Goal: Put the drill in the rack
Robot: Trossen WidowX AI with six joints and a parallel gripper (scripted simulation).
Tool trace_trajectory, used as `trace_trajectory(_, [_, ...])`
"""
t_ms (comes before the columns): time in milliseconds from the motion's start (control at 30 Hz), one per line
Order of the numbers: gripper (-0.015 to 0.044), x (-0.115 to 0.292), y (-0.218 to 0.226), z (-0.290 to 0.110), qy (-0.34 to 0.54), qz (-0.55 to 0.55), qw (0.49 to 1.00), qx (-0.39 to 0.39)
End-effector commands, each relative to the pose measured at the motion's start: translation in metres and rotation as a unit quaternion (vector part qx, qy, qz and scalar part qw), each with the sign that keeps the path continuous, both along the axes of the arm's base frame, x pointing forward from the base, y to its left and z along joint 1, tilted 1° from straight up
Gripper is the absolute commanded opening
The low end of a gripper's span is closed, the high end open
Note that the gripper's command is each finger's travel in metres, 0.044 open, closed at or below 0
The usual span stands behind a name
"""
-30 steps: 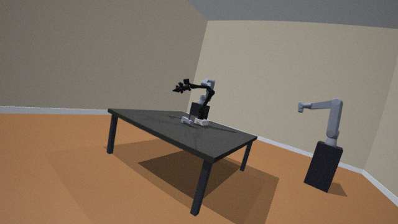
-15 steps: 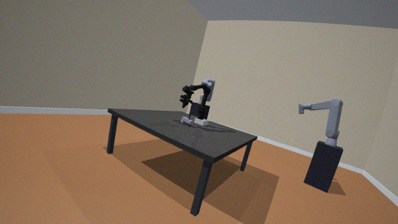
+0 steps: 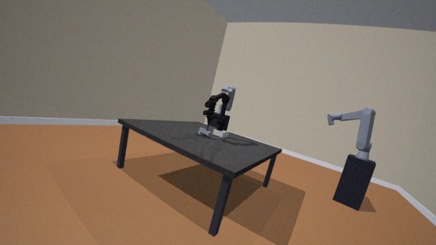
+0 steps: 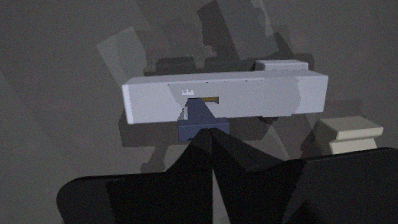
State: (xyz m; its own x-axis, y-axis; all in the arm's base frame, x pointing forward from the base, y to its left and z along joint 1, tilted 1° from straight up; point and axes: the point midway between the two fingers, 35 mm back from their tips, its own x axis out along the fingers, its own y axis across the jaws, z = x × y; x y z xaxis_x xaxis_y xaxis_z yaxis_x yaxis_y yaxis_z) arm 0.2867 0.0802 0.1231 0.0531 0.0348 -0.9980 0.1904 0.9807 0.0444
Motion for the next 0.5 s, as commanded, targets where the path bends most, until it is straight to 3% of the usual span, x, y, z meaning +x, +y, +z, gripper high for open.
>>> trace_trajectory(0, [0.0,-0.001,0.0019,-0.0061,0.006,-0.001,1.0,-0.005])
trace_trajectory(467, [0.0,-0.0037,0.0033,-0.0148,0.007,-0.001,1.0,-0.005])
